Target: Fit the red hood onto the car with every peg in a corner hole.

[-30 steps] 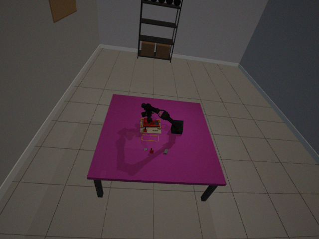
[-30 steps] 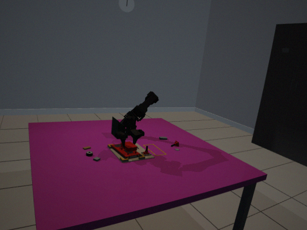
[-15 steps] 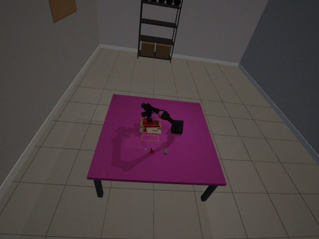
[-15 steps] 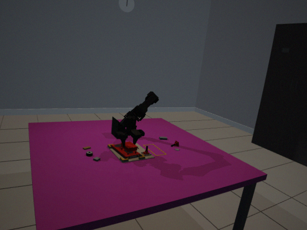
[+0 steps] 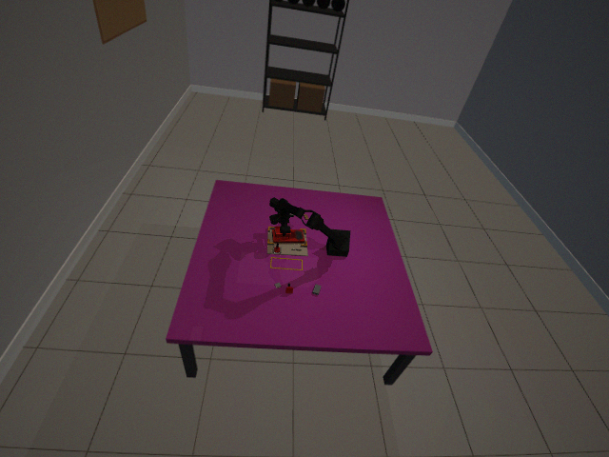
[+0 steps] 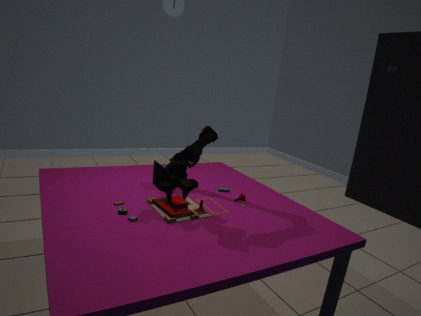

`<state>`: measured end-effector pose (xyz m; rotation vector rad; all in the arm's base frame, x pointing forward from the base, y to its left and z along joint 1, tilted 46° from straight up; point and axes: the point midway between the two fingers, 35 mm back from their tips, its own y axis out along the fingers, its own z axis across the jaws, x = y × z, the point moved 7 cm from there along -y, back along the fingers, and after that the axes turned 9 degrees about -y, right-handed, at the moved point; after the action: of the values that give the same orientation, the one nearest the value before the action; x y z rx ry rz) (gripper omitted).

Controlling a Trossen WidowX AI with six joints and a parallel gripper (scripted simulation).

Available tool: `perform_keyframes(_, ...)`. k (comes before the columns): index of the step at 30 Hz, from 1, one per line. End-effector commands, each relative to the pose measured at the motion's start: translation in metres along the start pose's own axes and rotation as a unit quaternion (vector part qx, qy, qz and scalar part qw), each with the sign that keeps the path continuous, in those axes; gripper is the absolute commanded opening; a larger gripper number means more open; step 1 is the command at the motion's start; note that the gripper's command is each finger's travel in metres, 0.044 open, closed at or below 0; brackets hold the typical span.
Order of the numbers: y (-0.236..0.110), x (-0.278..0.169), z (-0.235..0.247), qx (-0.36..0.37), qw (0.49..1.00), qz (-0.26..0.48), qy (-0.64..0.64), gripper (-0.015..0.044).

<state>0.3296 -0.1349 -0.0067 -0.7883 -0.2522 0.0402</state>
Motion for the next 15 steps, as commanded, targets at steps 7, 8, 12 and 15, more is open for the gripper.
perform_keyframes(7, 0.0045, 0.0003, -0.0006, 0.000, 1.000, -0.003, 0.001, 0.0000)
perform_keyframes(8, 0.0050, 0.0003, -0.0006, 0.000, 1.000, -0.003, 0.001, 0.0000)
perform_keyframes(12, 0.0069, 0.0003, -0.0007, 0.000, 1.000, -0.003, 0.001, 0.0000)
perform_keyframes(15, 0.0082, 0.0003, -0.0007, 0.000, 1.000, -0.003, 0.001, 0.0000)
